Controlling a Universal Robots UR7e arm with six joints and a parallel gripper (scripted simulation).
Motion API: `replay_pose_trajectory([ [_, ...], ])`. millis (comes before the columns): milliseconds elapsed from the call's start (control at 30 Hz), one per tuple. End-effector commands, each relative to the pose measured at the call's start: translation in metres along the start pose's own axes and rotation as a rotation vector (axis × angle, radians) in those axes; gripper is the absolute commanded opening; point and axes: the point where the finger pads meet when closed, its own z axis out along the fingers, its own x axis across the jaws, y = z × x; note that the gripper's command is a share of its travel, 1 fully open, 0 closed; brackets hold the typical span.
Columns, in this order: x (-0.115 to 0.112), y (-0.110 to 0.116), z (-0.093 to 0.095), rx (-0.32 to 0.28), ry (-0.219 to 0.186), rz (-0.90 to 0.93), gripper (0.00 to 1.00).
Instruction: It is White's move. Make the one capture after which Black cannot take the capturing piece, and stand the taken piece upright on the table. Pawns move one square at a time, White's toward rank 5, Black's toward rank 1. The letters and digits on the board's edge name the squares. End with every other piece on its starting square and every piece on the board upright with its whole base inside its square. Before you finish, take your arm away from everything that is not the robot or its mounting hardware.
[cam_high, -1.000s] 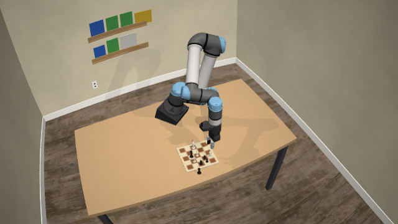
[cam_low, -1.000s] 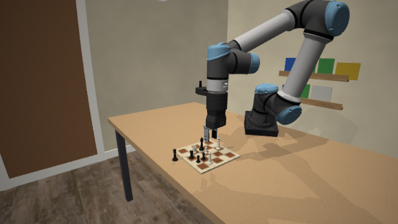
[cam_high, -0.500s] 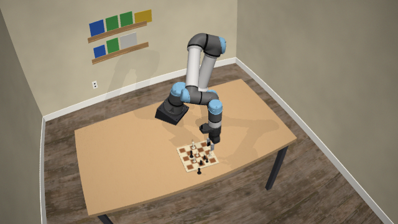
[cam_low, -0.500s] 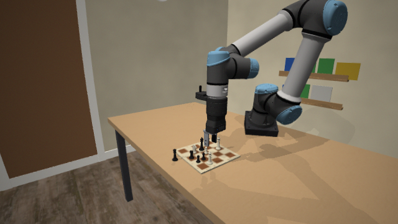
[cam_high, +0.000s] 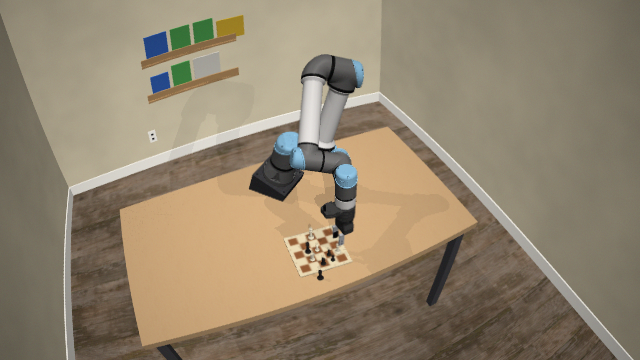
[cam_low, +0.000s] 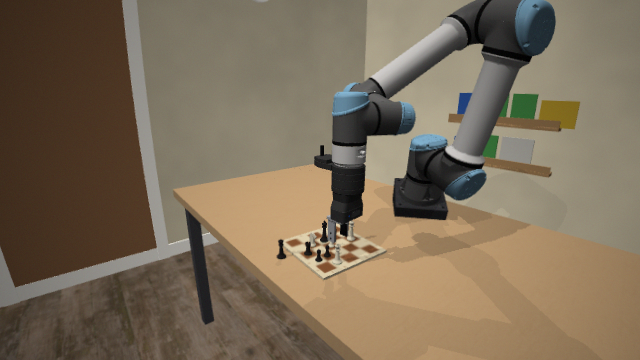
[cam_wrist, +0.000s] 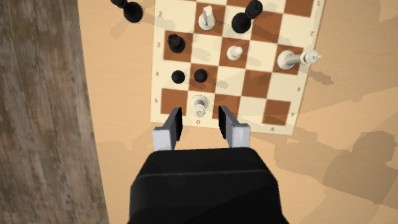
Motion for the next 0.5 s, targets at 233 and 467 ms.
replay_pose_trajectory([
  [233, -0.0006, -0.0001, 0.0071, 0.001, -0.002, 0.000, 0.79],
  [467, -0.0006, -0.0001, 0.0074, 0.001, -0.002, 0.000, 0.79],
])
